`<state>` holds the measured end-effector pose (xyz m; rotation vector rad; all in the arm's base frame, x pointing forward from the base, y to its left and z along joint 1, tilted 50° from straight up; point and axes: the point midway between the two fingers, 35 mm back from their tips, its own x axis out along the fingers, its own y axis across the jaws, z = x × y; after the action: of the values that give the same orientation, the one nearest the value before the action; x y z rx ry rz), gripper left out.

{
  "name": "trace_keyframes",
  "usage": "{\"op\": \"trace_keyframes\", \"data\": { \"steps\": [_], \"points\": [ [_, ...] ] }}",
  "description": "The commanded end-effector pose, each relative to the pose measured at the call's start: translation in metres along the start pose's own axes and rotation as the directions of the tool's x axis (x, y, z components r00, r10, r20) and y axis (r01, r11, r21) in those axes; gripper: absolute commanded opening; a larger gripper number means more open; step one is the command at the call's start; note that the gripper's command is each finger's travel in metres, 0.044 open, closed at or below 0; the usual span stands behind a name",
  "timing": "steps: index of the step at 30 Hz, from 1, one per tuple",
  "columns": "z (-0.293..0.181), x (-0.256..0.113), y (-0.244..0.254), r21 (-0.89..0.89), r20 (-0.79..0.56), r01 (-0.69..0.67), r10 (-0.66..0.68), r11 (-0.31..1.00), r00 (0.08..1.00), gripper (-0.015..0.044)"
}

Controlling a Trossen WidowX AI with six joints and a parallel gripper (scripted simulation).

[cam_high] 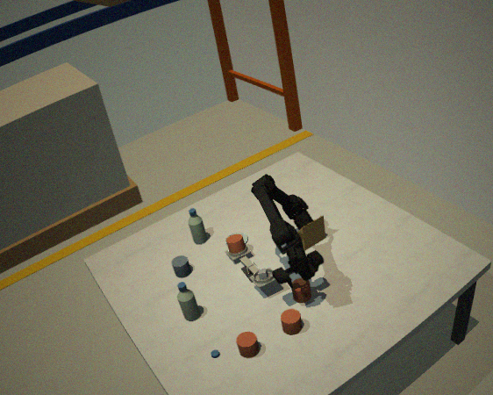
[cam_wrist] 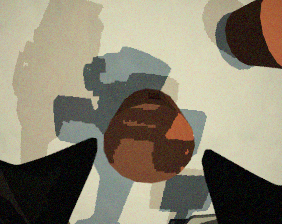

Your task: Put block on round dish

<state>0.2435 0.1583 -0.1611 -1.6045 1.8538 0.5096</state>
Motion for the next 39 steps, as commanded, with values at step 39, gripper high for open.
{"op": "trace_keyframes", "data": {
  "steps": [39],
  "points": [
    [-0.120, -0.028, -0.096, 0.515, -0.019, 0.026, -0.019, 0.857, 1.000, 0.0260]
  ]
}}
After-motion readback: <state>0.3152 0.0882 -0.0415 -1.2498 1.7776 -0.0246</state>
